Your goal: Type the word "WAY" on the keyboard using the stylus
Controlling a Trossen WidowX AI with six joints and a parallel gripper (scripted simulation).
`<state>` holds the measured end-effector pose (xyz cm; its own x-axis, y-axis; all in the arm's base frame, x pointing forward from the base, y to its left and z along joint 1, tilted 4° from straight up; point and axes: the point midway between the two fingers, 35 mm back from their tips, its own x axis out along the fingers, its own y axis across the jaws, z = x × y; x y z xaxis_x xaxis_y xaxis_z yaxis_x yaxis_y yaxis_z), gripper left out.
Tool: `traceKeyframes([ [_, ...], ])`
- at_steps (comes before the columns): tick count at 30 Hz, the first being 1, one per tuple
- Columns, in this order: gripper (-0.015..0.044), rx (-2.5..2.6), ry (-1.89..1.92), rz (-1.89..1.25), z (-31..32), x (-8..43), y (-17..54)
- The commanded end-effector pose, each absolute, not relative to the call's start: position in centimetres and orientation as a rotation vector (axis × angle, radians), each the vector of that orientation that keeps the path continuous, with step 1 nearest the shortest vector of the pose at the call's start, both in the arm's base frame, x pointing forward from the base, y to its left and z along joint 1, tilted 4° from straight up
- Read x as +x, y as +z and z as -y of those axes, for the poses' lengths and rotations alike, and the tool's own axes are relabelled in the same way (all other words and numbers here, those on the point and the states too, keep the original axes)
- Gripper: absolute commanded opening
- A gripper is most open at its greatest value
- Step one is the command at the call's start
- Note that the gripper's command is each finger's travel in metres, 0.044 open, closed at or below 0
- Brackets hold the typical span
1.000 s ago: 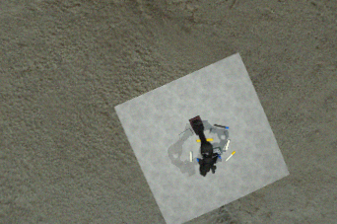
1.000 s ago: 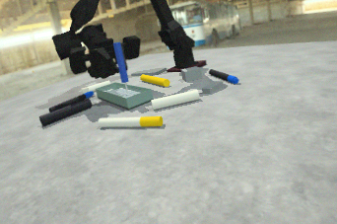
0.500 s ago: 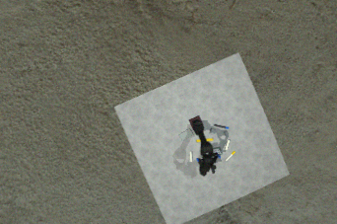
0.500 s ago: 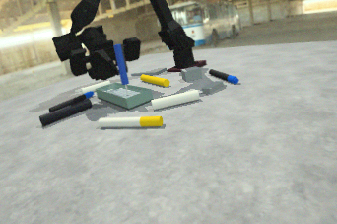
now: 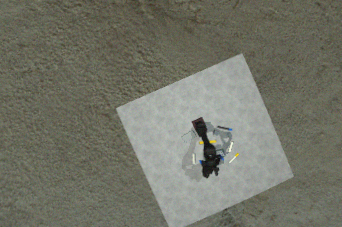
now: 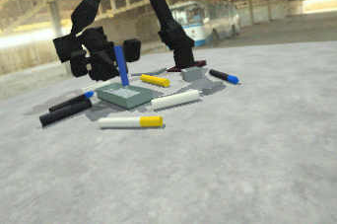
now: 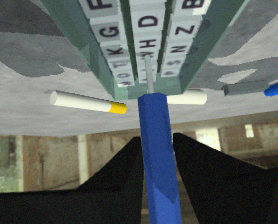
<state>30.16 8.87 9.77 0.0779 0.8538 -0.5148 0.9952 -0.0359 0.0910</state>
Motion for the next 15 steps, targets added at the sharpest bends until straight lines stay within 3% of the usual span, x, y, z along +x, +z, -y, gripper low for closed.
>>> traceKeyframes([
  [1, 0.0081, 1.941, -0.451, -1.830, -8.9, 30.1, 9.7],
  [15, 0.0081, 1.941, -0.451, -1.830, -9.0, 29.8, 13.4],
])
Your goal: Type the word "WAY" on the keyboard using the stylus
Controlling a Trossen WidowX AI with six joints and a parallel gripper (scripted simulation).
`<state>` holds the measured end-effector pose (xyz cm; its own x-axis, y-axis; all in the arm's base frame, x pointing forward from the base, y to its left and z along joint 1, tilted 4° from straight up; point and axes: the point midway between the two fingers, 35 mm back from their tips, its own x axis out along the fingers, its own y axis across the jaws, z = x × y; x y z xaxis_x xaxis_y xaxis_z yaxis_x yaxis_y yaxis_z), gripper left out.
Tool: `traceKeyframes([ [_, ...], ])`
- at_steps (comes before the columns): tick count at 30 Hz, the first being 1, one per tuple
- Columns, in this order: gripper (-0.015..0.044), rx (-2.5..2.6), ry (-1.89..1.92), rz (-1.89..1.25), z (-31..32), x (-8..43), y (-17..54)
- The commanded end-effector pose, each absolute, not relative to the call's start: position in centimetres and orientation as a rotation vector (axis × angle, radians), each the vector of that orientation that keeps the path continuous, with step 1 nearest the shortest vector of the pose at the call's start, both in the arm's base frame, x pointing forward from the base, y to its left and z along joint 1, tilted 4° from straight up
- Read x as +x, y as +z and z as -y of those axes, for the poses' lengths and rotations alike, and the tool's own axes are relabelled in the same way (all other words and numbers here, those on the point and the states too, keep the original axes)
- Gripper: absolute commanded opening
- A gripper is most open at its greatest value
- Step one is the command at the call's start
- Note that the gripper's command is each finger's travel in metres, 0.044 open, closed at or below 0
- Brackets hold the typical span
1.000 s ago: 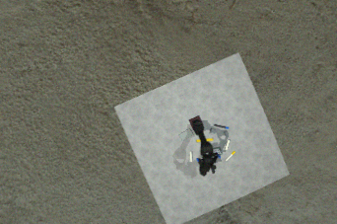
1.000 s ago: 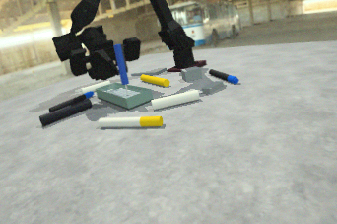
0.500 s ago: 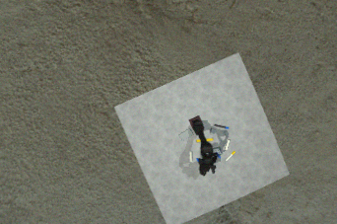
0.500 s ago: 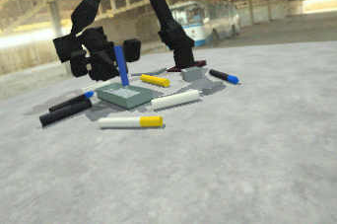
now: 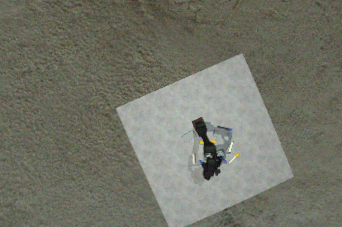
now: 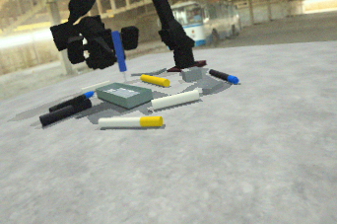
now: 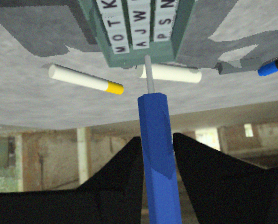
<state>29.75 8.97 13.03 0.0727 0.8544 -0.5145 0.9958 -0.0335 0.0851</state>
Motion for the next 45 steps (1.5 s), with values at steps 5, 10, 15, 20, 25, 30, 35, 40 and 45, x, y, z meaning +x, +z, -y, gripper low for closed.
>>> traceKeyframes([
  [5, 0.0085, 1.940, -0.455, -1.833, -9.0, 29.7, 13.2],
  [10, 0.0012, 1.940, -0.455, -1.832, -9.2, 29.7, 13.2],
  [15, 0.0000, 1.940, -0.454, -1.830, -10.9, 29.9, 13.4],
  [20, 0.0000, 1.944, -0.447, -1.831, -12.7, 29.9, 13.7],
  [25, 0.0000, 1.944, -0.448, -1.831, -12.6, 30.0, 12.7],
  [30, 0.0000, 1.943, -0.448, -1.831, -12.6, 30.0, 11.7],
  [35, 0.0000, 1.943, -0.448, -1.831, -12.6, 30.0, 11.7],
  [40, 0.0053, 1.944, -0.448, -1.831, -12.6, 30.1, 11.5],
  [45, 0.0081, 1.943, -0.448, -1.831, -12.6, 30.1, 11.2],
])
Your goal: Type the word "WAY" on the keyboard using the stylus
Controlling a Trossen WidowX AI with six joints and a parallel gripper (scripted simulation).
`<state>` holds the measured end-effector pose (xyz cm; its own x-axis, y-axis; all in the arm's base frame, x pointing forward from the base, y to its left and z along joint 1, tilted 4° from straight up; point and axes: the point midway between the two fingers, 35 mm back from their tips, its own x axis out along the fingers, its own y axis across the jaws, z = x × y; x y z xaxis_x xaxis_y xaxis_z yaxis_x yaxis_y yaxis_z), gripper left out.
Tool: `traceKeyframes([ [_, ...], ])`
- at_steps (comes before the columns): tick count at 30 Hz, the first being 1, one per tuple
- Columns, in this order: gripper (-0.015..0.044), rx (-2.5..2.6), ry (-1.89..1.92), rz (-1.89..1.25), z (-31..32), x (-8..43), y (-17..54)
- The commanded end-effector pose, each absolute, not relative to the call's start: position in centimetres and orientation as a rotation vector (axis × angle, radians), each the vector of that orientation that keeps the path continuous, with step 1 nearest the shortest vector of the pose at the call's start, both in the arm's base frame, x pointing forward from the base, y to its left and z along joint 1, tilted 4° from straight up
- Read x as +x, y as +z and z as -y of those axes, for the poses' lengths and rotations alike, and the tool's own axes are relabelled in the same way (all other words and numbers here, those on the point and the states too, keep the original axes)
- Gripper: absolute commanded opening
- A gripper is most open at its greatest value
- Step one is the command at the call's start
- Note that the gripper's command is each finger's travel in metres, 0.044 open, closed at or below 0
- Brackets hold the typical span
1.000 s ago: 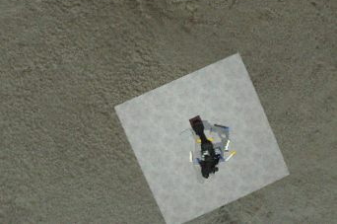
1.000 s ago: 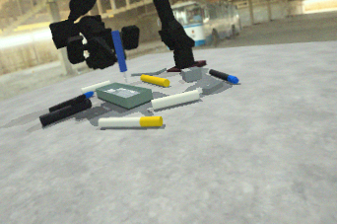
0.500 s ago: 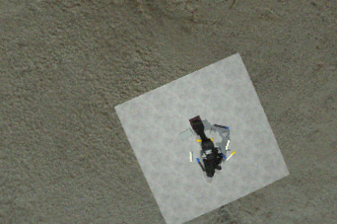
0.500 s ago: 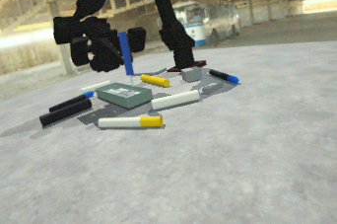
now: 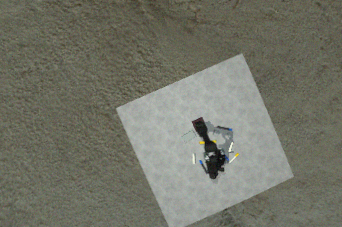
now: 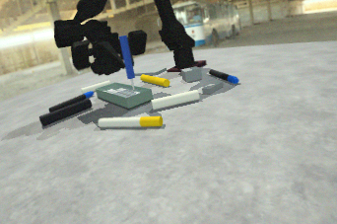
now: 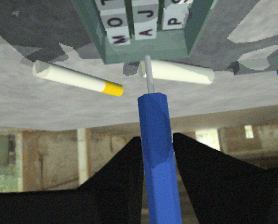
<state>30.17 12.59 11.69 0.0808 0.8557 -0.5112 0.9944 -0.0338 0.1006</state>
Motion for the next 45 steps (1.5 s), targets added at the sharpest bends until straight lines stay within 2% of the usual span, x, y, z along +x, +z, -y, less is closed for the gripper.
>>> traceKeyframes([
  [1, 0.0081, 1.943, -0.448, -1.831, -12.6, 30.1, 11.1],
  [45, 0.0081, 1.943, -0.448, -1.831, -12.6, 30.2, 10.1],
])
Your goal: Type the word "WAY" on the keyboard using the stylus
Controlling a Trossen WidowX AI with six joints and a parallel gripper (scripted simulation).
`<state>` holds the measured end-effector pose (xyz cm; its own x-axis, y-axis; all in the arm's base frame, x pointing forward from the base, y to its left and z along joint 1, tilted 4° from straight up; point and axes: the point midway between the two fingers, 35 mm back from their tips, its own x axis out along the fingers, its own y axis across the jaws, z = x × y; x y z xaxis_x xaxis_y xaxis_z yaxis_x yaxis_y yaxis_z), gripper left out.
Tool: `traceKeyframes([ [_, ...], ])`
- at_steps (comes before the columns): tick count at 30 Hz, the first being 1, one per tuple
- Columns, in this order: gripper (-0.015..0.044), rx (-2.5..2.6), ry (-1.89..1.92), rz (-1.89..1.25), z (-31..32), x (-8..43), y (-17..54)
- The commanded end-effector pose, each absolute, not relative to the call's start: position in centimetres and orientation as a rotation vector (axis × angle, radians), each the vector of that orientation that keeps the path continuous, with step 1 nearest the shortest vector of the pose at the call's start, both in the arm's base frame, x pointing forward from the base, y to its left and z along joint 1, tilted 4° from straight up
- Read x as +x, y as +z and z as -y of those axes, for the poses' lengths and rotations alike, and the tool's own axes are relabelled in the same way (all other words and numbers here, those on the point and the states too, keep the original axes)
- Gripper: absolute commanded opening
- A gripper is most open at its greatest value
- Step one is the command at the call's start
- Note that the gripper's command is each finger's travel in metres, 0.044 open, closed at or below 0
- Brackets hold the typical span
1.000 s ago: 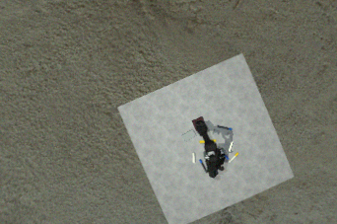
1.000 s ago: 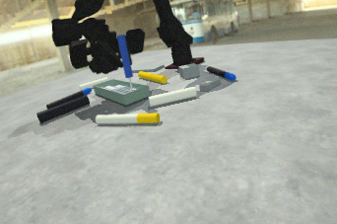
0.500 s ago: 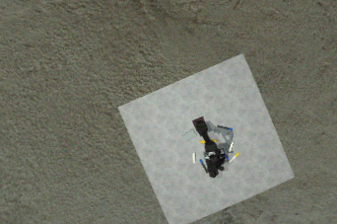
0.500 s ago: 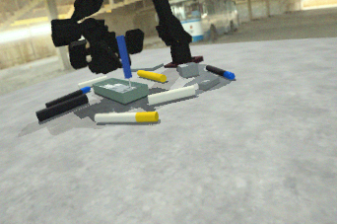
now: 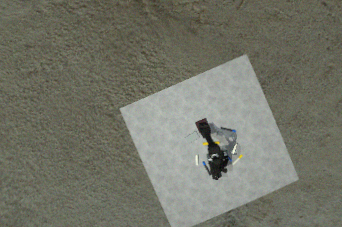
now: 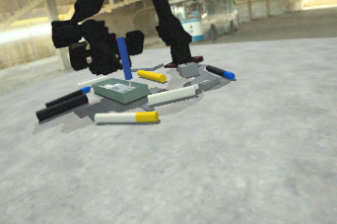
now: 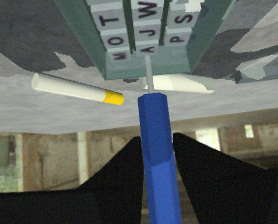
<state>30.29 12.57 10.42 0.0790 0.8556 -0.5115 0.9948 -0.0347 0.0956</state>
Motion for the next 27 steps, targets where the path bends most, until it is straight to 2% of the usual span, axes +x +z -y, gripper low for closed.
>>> traceKeyframes([
  [1, 0.0081, 1.943, -0.448, -1.831, -12.57, 30.21, 10.09],
  [27, 0.0081, 1.944, -0.448, -1.831, -12.56, 30.24, 9.72],
])
